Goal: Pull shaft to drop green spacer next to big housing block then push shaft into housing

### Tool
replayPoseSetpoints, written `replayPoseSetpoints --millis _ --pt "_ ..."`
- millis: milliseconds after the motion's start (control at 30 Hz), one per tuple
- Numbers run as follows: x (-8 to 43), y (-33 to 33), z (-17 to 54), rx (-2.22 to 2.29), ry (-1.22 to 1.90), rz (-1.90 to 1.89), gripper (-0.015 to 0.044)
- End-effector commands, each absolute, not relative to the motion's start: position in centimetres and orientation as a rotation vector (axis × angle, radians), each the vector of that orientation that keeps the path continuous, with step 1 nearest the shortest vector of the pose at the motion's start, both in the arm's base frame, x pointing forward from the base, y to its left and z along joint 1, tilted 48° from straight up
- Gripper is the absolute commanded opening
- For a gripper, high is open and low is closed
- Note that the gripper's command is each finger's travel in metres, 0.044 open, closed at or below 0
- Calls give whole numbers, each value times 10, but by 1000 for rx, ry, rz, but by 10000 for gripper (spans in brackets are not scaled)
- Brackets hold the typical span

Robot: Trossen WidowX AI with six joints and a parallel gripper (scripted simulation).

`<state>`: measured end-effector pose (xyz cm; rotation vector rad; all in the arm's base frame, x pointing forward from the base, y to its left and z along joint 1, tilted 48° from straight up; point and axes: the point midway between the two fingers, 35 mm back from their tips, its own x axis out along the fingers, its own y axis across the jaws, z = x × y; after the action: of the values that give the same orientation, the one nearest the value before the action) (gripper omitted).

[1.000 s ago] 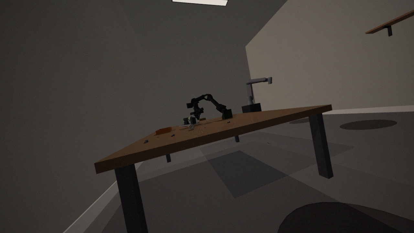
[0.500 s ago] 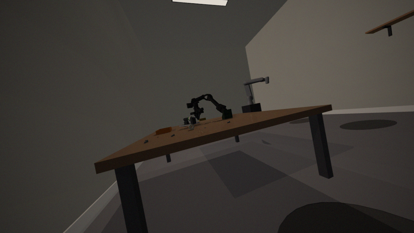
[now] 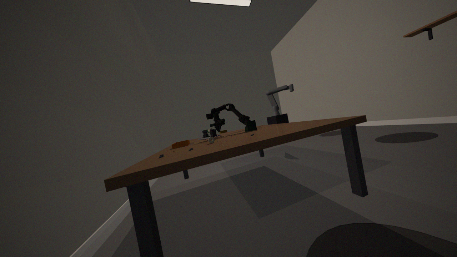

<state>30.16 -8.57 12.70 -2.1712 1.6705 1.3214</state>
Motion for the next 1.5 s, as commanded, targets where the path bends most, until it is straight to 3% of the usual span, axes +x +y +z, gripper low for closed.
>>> replayPoseSetpoints --millis 0,1467 --pt "301 -85 127 -2168 1670 1318 0" --pt "299 -83 124 -2168 1669 1318 0"
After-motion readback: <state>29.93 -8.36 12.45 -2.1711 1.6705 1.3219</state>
